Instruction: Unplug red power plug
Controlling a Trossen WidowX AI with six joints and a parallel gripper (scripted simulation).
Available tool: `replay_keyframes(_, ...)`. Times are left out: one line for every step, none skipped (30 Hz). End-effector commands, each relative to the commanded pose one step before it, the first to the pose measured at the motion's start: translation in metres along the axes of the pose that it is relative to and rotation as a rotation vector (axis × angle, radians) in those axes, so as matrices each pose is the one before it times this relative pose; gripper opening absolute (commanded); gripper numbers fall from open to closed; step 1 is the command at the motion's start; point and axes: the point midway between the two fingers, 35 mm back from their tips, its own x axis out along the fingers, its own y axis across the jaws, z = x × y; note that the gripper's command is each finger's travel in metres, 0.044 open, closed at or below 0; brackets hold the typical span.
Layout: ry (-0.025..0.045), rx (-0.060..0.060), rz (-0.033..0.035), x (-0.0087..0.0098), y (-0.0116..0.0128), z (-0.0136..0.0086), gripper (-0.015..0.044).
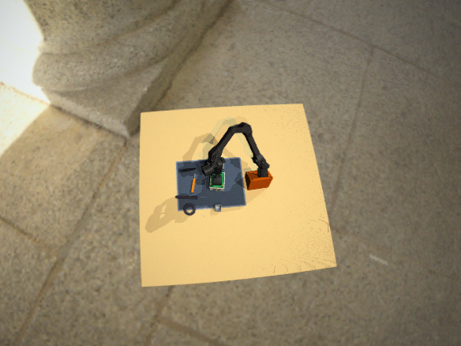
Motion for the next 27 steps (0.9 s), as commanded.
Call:
replay_keyframes(-0.00663, 0.0089, 0.00466, 0.00299, 0.00031, 0.00293, 0.0210)
replay_keyframes(0.00000, 0.0000, 0.00000, 0.00000, 0.00000, 0.00000, 0.0236)
replay_keyframes(0.00000, 0.0000, 0.00000, 0.00000, 0.00000, 0.00000, 0.0249)
replay_keyframes(0.00000, 0.0000, 0.00000, 0.00000, 0.00000, 0.00000, 0.0249)
replay_keyframes(0.00000, 0.0000, 0.00000, 0.00000, 0.00000, 0.00000, 0.0249)
replay_keyframes(0.00000, 0.0000, 0.00000, 0.00000, 0.00000, 0.00000, 0.0249)
replay_keyframes(0.00000, 0.0000, 0.00000, 0.00000, 0.00000, 0.00000, 0.0249)
replay_keyframes(-0.00003, 0.0000, -0.00006, 0.00167, -0.00001, 0.00000, 0.0249)
replay_keyframes(-0.00003, 0.0000, -0.00006, 0.00167, -0.00001, 0.00000, 0.0249)
replay_keyframes(-0.00003, 0.0000, -0.00006, 0.00167, -0.00001, 0.00000, 0.0249)
replay_keyframes(-0.00003, 0.0000, -0.00006, 0.00167, -0.00001, 0.00000, 0.0249)
replay_keyframes(-0.00003, 0.0000, -0.00007, 0.00167, -0.00001, 0.00000, 0.0249)
replay_keyframes(-0.00003, 0.0000, -0.00007, 0.00167, -0.00001, 0.00000, 0.0249)
replay_keyframes(-0.00003, 0.0000, -0.00007, 0.00167, -0.00001, 0.00000, 0.0249)
replay_keyframes(-0.00003, 0.0000, -0.00007, 0.00167, -0.00001, 0.00000, 0.0249)
replay_keyframes(-0.00003, 0.0000, -0.00007, 0.00167, -0.00001, 0.00000, 0.0249)
replay_keyframes(-0.00003, 0.0000, -0.00007, 0.00167, -0.00001, 0.00000, 0.0249)
replay_keyframes(-0.00003, 0.0000, -0.00007, 0.00167, -0.00001, 0.00000, 0.0249)
replay_keyframes(0.00000, 0.0000, 0.00000, 0.00023, 0.00000, 0.00000, 0.0249)
replay_keyframes(0.00000, 0.0000, 0.00000, 0.00000, 0.00000, 0.00000, 0.0249)
replay_keyframes(0.00000, 0.0000, 0.00000, 0.00000, 0.00000, 0.00000, 0.0249)
replay_keyframes(0.00000, 0.0000, 0.00000, 0.00000, 0.00000, 0.00000, 0.0249)
replay_keyframes(0.00000, 0.0000, 0.00000, 0.00000, 0.00000, 0.00000, 0.0223)
replay_keyframes(0.00000, 0.0000, 0.00000, 0.00000, 0.00000, 0.00000, 0.0197)
replay_keyframes(0.00000, 0.0000, 0.00000, 0.00000, 0.00000, 0.00000, 0.0171)
replay_keyframes(0.00000, 0.0000, 0.00000, 0.00000, 0.00000, 0.00000, 0.0144)
replay_keyframes(0.00000, 0.0000, 0.00000, 0.00000, 0.00000, 0.00000, 0.0118)
